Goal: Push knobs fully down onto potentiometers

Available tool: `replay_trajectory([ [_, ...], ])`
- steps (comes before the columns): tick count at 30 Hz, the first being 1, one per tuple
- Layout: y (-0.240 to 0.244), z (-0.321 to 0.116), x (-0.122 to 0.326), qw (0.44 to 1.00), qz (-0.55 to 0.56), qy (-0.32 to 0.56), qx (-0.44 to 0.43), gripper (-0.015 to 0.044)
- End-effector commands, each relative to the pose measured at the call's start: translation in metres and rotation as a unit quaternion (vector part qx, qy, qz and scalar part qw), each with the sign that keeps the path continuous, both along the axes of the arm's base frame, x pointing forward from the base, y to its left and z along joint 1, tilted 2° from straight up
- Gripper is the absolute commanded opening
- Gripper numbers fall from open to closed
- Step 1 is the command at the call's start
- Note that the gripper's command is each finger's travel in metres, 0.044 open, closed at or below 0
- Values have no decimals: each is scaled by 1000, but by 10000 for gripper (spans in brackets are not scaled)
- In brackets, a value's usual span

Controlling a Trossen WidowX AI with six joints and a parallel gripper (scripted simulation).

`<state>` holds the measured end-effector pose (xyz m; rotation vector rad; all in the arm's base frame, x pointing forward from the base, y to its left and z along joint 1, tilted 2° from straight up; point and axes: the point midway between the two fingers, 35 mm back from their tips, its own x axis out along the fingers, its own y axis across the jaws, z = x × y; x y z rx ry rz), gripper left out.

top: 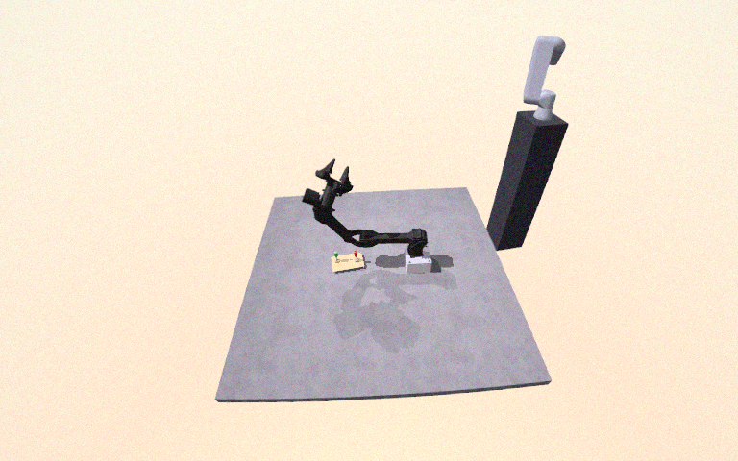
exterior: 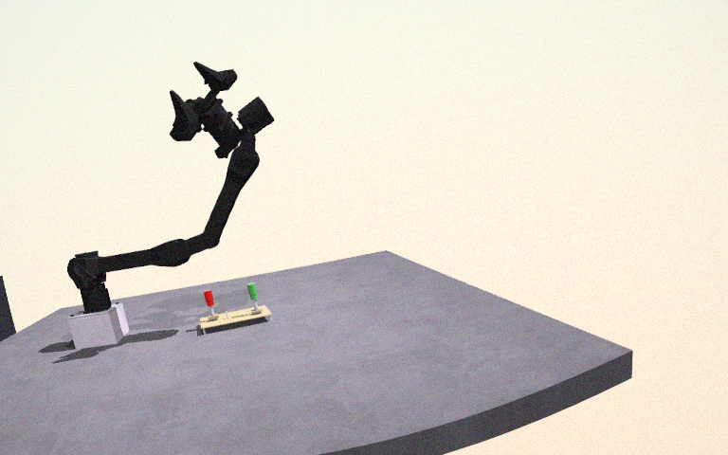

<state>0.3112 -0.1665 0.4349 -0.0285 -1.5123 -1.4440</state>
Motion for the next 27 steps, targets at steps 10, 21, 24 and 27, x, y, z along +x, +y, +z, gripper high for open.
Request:
replay_trajectory([
  [10,-17,34,-63,994,-104,-28,-9,138],
  [21,-17,61,-133,972,-223,-63,-27,0],
  [24,-16,68,-153,963,-257,-73,-28,0],
  [27,-9,77,-178,951,-294,-88,-31,0],
])
